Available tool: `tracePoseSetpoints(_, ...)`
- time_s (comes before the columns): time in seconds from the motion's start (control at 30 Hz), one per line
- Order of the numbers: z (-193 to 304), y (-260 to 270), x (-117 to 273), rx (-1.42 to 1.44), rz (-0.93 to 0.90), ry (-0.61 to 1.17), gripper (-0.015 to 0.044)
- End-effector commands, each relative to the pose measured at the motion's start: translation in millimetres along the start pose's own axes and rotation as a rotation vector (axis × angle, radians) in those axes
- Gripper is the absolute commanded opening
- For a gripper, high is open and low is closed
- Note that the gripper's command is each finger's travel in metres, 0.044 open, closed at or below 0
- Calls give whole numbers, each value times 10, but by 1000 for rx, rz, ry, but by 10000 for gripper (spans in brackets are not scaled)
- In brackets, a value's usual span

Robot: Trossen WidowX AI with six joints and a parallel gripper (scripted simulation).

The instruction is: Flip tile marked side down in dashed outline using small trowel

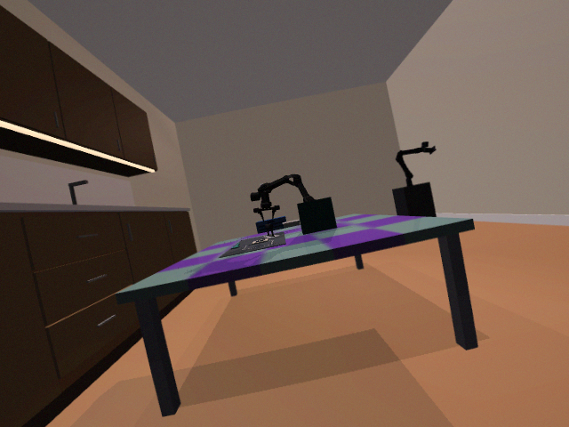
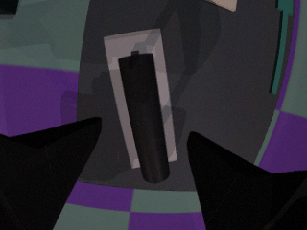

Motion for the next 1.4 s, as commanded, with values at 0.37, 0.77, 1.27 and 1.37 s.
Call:
tracePoseSetpoints(0.37, -33, 100, -90, -479, 87, -108, 300)
tracePoseSetpoints(0.77, 4, 190, -160, -878, 140, -202, 300)
tracePoseSetpoints(1.27, 175, 316, -236, -1268, 199, -283, 300)
tracePoseSetpoints(1.37, 164, 330, -250, -1345, 205, -311, 300)
Point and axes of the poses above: the point midway between the two fingers, 35 mm back from their tips, its own x axis back along the fingers, its own y axis across the jaws, z = x × y, the point moved 2 cm from there along x, back along the fingers, and after that the axes turned 10 degrees about x, right-handed, at the moved point
